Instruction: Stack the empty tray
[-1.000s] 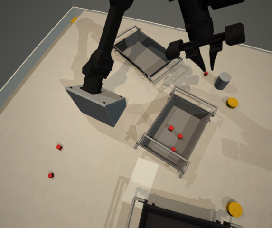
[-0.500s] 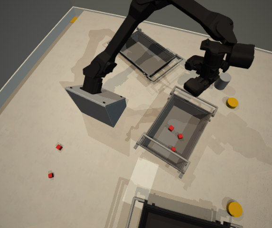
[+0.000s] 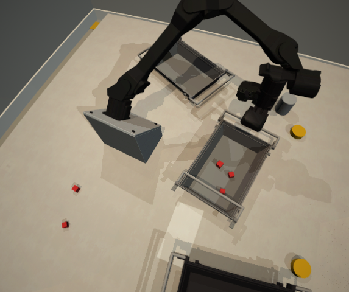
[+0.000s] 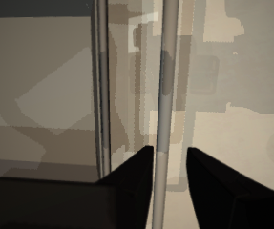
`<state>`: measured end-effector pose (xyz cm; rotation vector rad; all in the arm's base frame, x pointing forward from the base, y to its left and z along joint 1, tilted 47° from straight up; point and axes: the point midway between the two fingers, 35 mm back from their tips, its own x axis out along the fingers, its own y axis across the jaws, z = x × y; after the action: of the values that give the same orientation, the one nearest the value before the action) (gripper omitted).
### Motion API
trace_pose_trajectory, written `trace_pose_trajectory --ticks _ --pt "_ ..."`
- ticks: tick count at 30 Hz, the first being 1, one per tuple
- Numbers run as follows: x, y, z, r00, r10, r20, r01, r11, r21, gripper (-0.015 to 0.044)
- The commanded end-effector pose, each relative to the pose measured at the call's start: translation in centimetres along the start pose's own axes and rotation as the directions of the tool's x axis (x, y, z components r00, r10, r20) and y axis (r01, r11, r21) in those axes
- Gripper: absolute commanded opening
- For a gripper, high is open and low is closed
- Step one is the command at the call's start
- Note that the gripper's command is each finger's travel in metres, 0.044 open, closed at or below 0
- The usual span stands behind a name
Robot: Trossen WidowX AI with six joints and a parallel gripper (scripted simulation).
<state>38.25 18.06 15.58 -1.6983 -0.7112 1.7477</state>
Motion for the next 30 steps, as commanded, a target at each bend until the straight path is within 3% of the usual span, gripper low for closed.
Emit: trace_pose_trajectory --ticks 1,7,14,30 --pt "2.1 0.1 0.2 1.000 0.001 0.017 -0.001 1.000 0.007 0.0082" --pt "5.1 0.1 0.4 1.000 -0.002 0.017 0.002 1.000 0.007 0.0082" --pt "5.4 0.1 0.4 1.000 -0.002 0.017 0.002 1.000 0.007 0.0082" --pt "2.0 3.8 0.4 1.000 0.002 0.017 -0.002 1.000 0.008 0.0082"
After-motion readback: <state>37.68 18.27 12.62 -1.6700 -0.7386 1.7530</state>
